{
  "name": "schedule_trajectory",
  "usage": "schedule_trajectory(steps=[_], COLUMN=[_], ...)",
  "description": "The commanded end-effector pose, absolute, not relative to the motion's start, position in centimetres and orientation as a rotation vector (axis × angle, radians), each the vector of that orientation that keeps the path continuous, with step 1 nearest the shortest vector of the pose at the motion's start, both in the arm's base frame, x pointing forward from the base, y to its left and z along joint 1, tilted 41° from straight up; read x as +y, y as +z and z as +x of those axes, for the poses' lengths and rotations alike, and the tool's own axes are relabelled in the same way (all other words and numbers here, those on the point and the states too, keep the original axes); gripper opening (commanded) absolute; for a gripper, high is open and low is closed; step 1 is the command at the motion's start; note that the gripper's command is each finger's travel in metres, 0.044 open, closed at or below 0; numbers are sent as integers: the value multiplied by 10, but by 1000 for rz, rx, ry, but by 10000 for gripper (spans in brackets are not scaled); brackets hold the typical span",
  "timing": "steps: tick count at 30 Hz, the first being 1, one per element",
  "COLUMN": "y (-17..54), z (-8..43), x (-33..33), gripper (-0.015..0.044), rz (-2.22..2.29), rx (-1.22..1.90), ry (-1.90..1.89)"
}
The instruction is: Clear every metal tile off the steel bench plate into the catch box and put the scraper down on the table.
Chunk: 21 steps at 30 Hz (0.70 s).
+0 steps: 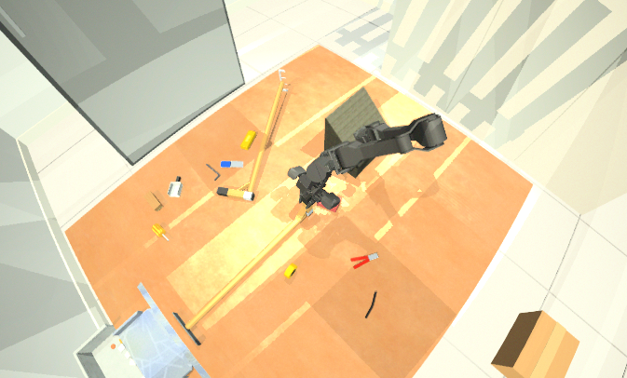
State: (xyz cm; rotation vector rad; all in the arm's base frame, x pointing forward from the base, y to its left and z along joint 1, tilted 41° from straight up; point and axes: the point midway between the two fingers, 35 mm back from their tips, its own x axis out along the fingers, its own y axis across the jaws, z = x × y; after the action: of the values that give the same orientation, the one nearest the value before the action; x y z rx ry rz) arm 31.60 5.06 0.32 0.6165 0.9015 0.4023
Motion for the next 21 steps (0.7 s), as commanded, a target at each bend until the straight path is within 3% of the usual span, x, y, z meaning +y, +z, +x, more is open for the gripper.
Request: schedule_trajectory(steps=[1, 21], y=[0, -3], z=[316, 339], x=[46, 43], gripper=[0, 0], rz=[620, 621], rx=[902, 898], ry=[394, 390])
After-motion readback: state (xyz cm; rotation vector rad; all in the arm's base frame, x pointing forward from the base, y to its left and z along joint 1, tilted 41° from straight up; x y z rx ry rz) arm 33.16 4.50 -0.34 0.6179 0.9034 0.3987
